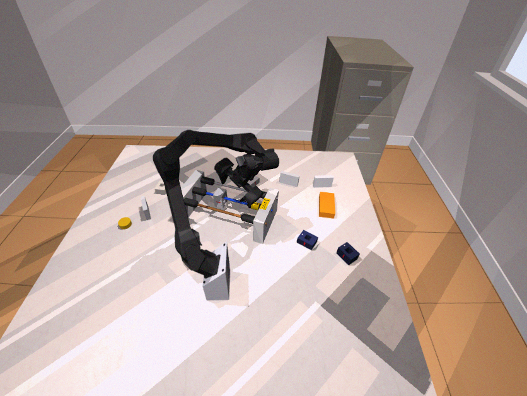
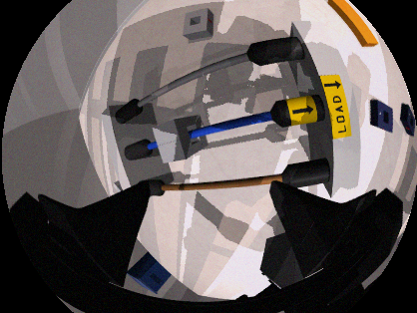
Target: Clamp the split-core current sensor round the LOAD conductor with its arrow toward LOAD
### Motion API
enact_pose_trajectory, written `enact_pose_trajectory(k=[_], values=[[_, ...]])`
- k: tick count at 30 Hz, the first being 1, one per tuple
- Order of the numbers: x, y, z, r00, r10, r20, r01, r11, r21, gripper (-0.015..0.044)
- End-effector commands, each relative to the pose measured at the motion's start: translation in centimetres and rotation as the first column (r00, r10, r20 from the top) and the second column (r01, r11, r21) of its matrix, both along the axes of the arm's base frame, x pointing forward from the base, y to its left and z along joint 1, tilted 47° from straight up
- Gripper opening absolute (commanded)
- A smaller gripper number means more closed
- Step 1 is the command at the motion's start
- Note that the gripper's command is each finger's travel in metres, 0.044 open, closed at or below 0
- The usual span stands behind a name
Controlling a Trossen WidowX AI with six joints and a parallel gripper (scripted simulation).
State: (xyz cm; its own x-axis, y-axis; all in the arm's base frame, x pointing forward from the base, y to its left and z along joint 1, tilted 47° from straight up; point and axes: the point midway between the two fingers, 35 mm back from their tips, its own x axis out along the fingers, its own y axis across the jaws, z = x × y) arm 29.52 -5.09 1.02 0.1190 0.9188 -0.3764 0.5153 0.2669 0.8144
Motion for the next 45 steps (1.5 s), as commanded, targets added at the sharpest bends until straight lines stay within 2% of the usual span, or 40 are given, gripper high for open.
enact_pose_trajectory(k=[1, 10, 18, 30, 31, 45], values=[[-3.1, -1.5, -1.2, 0.791, -0.02, 0.612, 0.017, 1.0, 0.011, 0.044], [-4.5, -2.2, -1.5, 0.534, 0.006, 0.845, 0.077, 0.995, -0.057, 0.044], [-5.4, -2.5, -1.7, 0.267, 0.101, 0.958, 0.151, 0.978, -0.146, 0.044], [-5.4, -2.6, -1.7, 0.259, 0.105, 0.96, 0.154, 0.977, -0.148, 0.044], [-4.8, -2.4, -1.7, 0.392, 0.072, 0.917, 0.091, 0.989, -0.117, 0.044], [-4.8, -2.4, -1.7, 0.392, 0.072, 0.917, 0.091, 0.989, -0.117, 0.044]])
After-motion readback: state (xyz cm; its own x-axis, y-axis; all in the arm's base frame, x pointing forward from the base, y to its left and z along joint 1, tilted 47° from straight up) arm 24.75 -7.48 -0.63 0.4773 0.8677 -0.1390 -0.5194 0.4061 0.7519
